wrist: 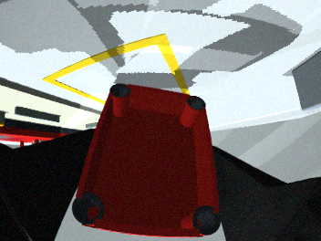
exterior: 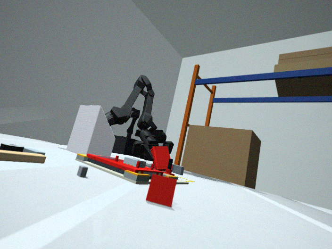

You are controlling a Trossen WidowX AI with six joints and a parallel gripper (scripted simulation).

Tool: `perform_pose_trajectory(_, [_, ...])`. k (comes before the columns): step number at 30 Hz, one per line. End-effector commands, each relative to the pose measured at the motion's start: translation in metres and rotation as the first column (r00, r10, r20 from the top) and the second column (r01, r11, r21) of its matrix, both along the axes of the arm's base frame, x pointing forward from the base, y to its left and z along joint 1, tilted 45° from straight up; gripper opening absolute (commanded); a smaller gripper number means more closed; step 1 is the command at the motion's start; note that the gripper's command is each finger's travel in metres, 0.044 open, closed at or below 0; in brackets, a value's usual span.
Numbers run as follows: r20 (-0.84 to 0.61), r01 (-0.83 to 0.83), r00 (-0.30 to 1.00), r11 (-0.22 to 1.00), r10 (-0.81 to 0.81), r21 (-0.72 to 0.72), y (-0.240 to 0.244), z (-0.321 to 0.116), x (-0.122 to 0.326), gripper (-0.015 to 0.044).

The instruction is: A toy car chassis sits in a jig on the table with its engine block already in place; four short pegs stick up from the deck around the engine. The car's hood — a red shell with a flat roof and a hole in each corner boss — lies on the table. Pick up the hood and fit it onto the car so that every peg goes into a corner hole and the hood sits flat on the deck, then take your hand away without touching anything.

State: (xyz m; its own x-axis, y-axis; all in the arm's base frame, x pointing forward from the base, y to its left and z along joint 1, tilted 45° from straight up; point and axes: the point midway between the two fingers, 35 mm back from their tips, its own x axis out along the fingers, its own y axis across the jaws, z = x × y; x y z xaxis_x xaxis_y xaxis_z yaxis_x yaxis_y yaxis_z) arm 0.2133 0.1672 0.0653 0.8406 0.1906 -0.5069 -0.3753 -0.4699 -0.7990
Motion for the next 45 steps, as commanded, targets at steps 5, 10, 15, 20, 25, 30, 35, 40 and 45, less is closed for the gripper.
perform_pose_trajectory(5, [-0.003, -0.004, 1.0, 1.0, 0.004, -0.006, 0.001, 0.002, -0.003, 0.044])
perform_pose_trajectory(10, [-0.022, -0.03, 0.999, 0.998, 0.029, -0.052, 0.002, 0.016, -0.024, 0.044])
perform_pose_trajectory(15, [-0.023, -0.07, 0.997, 0.991, 0.068, -0.116, -0.009, 0.04, -0.053, 0.044])
perform_pose_trajectory(20, [0.002, -0.114, 0.993, 0.977, 0.116, -0.179, -0.033, 0.067, -0.076, 0.044])
perform_pose_trajectory(25, [0.022, -0.137, 0.989, 0.968, 0.145, -0.209, -0.049, 0.08, -0.083, 0.044])
perform_pose_trajectory(30, [-0.024, -0.109, 0.994, 0.977, 0.106, -0.184, -0.021, 0.049, -0.068, 0.044])
perform_pose_trajectory(35, [-0.024, -0.109, 0.994, 0.977, 0.106, -0.184, -0.021, 0.049, -0.068, 0.044])
perform_pose_trajectory(40, [-0.024, -0.109, 0.994, 0.977, 0.106, -0.184, -0.021, 0.049, -0.068, 0.0414])
perform_pose_trajectory(45, [-0.024, -0.109, 0.994, 0.977, 0.106, -0.184, -0.021, 0.049, -0.068, 0.0282])
